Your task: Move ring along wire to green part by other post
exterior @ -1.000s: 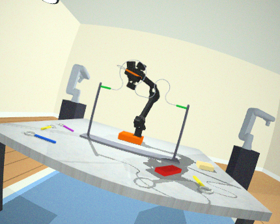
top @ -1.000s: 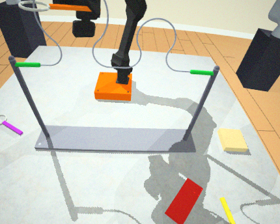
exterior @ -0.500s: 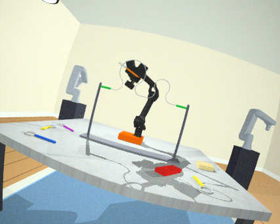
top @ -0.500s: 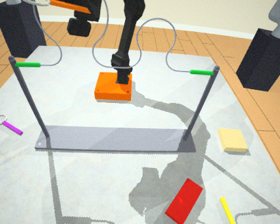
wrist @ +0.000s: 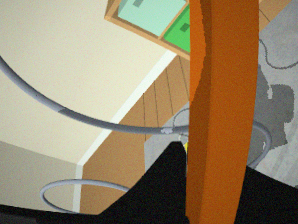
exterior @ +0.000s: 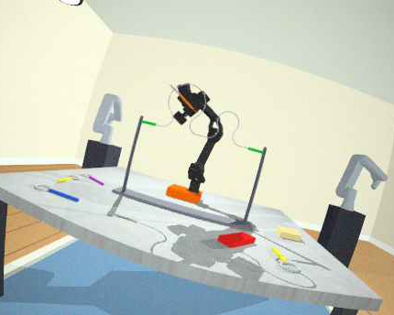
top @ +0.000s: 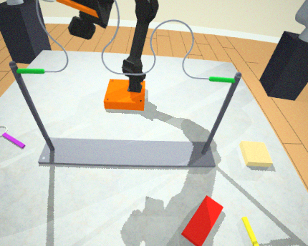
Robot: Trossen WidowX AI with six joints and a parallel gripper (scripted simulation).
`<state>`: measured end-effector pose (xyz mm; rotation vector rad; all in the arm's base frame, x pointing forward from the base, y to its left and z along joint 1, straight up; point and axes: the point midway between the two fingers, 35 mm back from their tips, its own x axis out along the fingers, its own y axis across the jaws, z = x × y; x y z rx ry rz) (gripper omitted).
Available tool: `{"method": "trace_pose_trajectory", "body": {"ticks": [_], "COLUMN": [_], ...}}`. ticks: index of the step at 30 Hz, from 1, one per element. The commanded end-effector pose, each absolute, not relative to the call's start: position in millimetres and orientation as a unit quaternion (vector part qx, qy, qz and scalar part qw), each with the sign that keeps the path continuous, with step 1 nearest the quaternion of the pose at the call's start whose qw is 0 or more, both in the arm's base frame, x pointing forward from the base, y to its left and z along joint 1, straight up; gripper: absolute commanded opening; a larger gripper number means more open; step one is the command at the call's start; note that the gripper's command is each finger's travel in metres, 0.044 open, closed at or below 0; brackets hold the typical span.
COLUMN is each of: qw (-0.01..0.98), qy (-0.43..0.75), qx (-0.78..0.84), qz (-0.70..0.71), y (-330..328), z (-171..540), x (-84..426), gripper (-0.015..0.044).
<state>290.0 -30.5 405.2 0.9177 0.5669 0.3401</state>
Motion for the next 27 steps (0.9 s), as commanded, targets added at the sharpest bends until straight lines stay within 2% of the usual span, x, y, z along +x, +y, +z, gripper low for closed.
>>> {"method": "trace_pose_trajectory", "body": {"ticks": [1,27], "qw": [0.855,0.92], "qy": [0.271,0.273], "qx": [0.414,0.262], "qz": [0.154,0.103], "y": [-32.4,-40.9], "z": [403.0,394.5], "x": [291.4,292.7], "gripper": [-0.015,-0.015]}}
